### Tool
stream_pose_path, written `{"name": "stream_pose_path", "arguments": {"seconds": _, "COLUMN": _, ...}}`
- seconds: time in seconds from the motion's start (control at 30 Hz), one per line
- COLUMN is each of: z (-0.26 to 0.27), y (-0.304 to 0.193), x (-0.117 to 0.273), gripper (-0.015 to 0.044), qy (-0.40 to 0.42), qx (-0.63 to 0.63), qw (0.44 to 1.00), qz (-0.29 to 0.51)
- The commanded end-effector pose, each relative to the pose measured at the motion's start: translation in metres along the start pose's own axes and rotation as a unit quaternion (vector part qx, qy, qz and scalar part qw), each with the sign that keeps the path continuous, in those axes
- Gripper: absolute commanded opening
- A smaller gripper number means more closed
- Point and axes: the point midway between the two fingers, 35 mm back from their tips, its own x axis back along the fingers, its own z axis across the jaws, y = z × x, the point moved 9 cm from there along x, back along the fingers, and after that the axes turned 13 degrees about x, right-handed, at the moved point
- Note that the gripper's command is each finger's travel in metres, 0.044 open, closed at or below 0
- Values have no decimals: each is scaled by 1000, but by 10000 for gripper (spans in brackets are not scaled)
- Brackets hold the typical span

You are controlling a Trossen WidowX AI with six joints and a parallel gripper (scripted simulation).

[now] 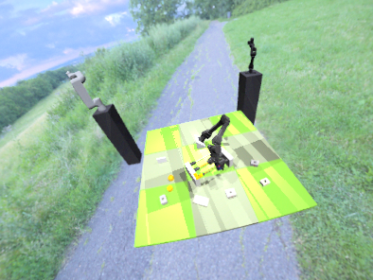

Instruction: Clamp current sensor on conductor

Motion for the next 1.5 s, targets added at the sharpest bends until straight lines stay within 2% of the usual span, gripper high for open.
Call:
{"name": "stream_pose_path", "arguments": {"seconds": 0.0, "z": 4, "y": 0, "x": 1, "gripper": 440, "qy": 5, "qx": 7, "qw": 1000, "qz": -1}}
{"name": "stream_pose_path", "arguments": {"seconds": 0.87, "z": 5, "y": 0, "x": 1, "gripper": 440, "qy": 5, "qx": 7, "qw": 1000, "qz": -1}}
{"name": "stream_pose_path", "arguments": {"seconds": 1.47, "z": 0, "y": 0, "x": 0, "gripper": 320, "qy": 0, "qx": 0, "qw": 1000, "qz": 0}}
